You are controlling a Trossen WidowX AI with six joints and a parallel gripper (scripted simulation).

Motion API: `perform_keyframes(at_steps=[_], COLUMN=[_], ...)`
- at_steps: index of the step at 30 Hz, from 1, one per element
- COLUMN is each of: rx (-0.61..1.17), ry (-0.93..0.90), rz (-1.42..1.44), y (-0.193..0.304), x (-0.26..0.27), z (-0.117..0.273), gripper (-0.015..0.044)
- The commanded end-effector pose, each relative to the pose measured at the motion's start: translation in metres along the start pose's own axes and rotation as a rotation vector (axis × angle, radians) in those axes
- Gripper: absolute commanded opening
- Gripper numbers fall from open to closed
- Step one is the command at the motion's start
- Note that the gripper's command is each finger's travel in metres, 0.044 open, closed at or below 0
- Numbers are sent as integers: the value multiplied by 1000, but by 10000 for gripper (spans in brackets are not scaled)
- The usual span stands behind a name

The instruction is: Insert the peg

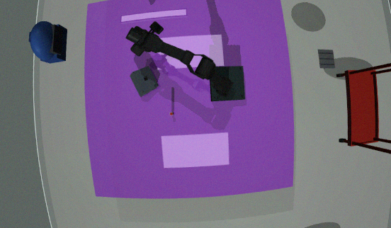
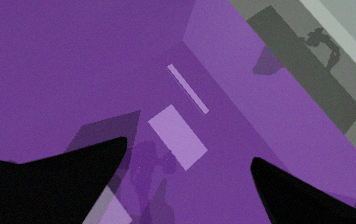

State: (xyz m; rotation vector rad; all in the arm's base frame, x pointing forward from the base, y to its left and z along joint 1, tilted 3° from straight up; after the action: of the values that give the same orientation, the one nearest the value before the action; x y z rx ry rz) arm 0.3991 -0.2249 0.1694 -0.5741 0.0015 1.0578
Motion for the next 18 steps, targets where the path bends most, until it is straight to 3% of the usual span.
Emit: perform_keyframes(at_steps=[1, 18], rx=[13, 67], ry=[-43, -204], rz=[47, 268], y=[7, 47], x=[22, 113], z=[6, 36], gripper=[440, 440])
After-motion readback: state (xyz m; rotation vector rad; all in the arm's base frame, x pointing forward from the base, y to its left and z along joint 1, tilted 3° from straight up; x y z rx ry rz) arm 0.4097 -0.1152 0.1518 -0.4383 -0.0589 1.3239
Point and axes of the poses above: the point midway between the two fingers, 35 mm back from their tips, its own z axis back along the fingers, its own x axis across the jaws, y = z × x, the point moved 5 cm from there along z, back along the fingers, and after that the axes turned 12 degrees about z, right-handed, at the moved point
